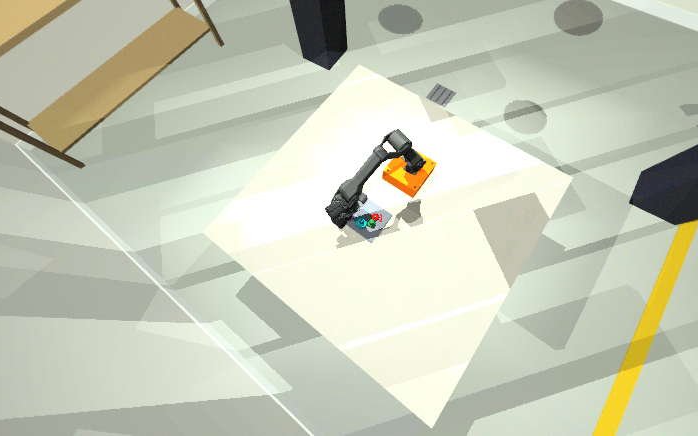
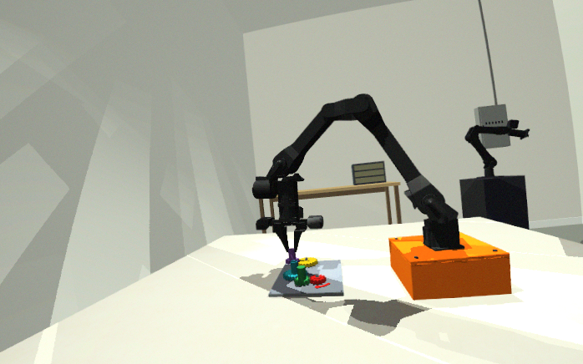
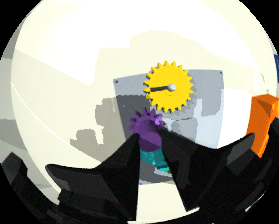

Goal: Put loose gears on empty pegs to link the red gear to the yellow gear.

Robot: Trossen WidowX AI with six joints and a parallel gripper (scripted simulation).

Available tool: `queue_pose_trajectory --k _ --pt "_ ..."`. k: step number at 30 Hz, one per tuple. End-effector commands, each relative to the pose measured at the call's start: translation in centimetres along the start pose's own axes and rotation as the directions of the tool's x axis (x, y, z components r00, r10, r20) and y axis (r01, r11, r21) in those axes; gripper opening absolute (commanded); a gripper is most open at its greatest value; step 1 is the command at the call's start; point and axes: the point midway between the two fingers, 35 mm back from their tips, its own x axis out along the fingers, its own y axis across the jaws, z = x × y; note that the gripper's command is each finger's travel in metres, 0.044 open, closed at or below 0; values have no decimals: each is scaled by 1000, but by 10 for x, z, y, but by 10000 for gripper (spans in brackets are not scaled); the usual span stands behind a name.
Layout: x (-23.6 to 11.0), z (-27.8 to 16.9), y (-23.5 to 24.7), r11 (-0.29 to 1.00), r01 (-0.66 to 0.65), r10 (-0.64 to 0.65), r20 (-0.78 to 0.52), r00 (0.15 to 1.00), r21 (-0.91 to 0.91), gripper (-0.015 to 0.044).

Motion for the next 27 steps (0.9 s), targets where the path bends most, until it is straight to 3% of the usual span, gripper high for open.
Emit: queue_pose_trajectory --k 1,19,27 --pt "10 -2 -6 1000 28 -28 -10 1000 -3 0" --pt "1 -1 -5 900 21 -28 -10 1000 -436 0" --pt "5 -2 -4 925 22 -28 -10 1000 -378 0"
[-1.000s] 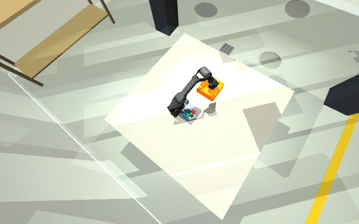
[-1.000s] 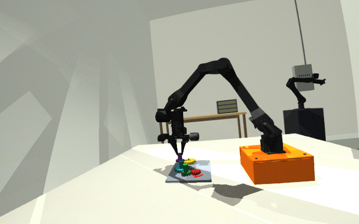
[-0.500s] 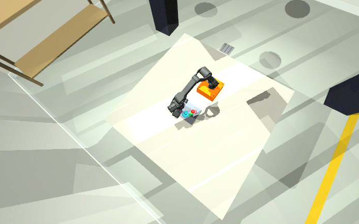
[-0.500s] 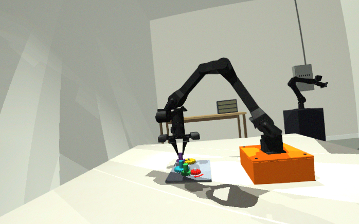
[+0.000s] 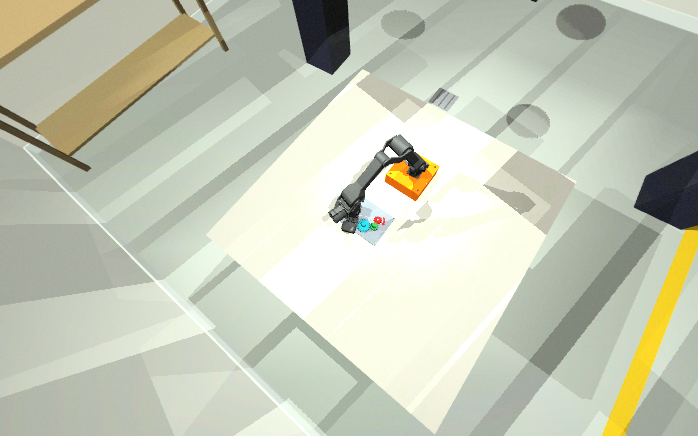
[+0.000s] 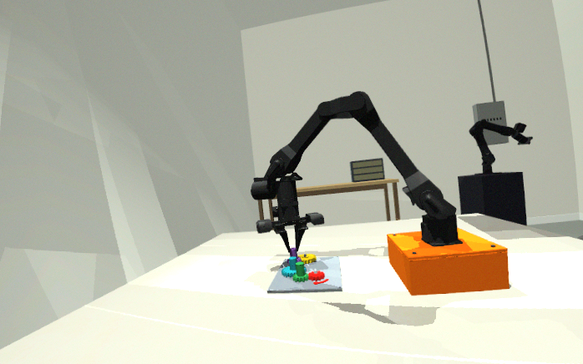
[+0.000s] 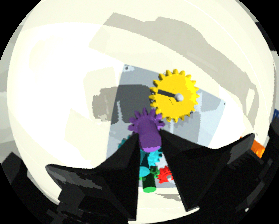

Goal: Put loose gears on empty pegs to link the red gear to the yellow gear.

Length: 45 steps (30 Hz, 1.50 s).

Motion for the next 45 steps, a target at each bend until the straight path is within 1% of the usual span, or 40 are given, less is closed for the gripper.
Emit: queue_pose_trajectory --k 1,8,14,17,21,25,33,40,45 --pt "1 -1 1 999 -1 2 -2 1000 46 0" --pt "1 -2 -1 973 -1 1 -2 1000 229 0" --pt "1 -1 -1 923 0 1 -2 1000 386 0" --pt "1 0 0 902 0 1 -2 1000 431 0" --pt "2 -1 0 915 0 1 -2 1000 404 0" --pt "2 -2 0 941 -1 1 -2 1000 339 0" --pt "3 -2 -1 991 -1 1 -2 1000 137 0" --pt "3 0 0 999 -2 2 -2 1000 -44 0" --pt "4 -1 1 999 -2 2 -2 1000 -35 0"
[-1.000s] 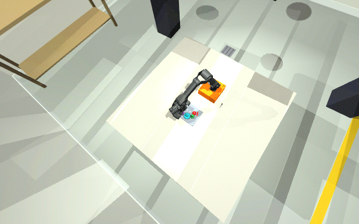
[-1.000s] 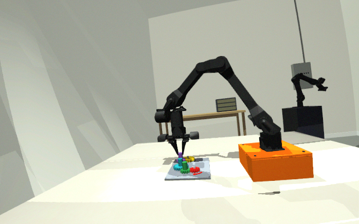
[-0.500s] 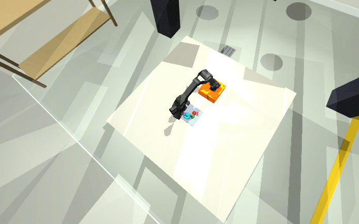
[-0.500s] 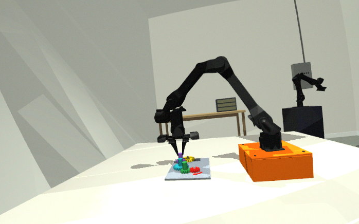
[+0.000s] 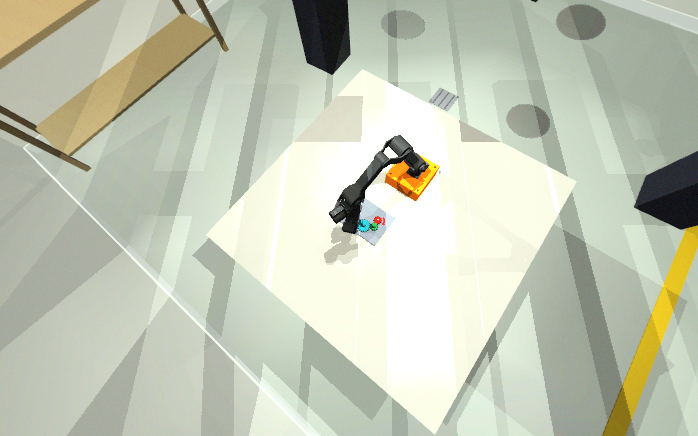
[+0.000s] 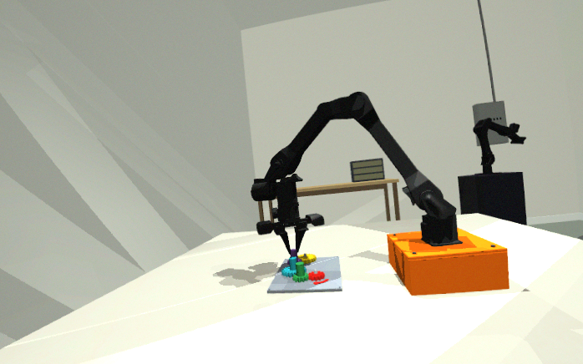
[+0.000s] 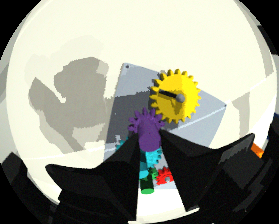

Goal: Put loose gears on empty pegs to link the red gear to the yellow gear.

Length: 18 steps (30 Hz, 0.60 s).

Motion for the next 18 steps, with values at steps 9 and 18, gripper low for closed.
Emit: queue_pose_trajectory --k 9,18 --pt "1 -1 0 981 -4 4 -1 1000 191 0" --pt "1 1 0 903 -3 4 0 1000 429 0"
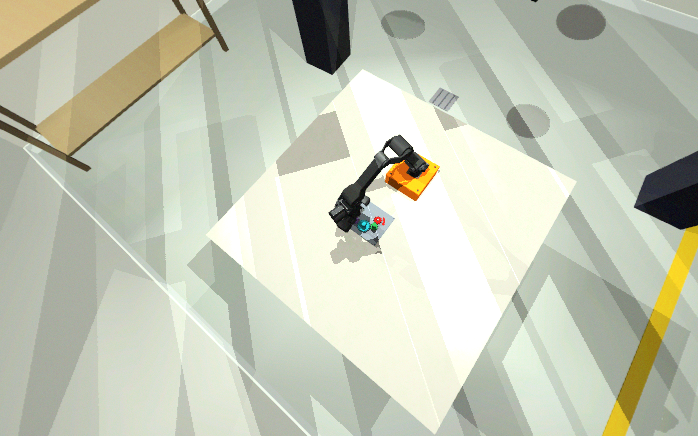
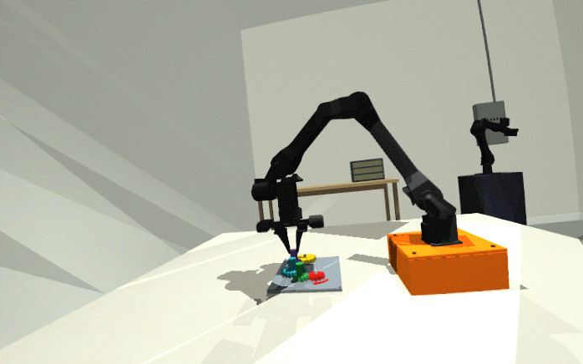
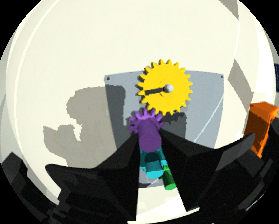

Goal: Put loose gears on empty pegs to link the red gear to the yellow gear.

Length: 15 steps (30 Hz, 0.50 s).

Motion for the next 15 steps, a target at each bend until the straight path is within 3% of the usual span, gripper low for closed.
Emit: queue_pose_trajectory --k 1,7,15 --pt "1 0 1 996 -1 1 -3 1000 92 0" --pt "2 -2 1 996 -1 1 -3 1000 86 0" --pt "3 -2 -1 997 -1 1 -3 1000 -83 0"
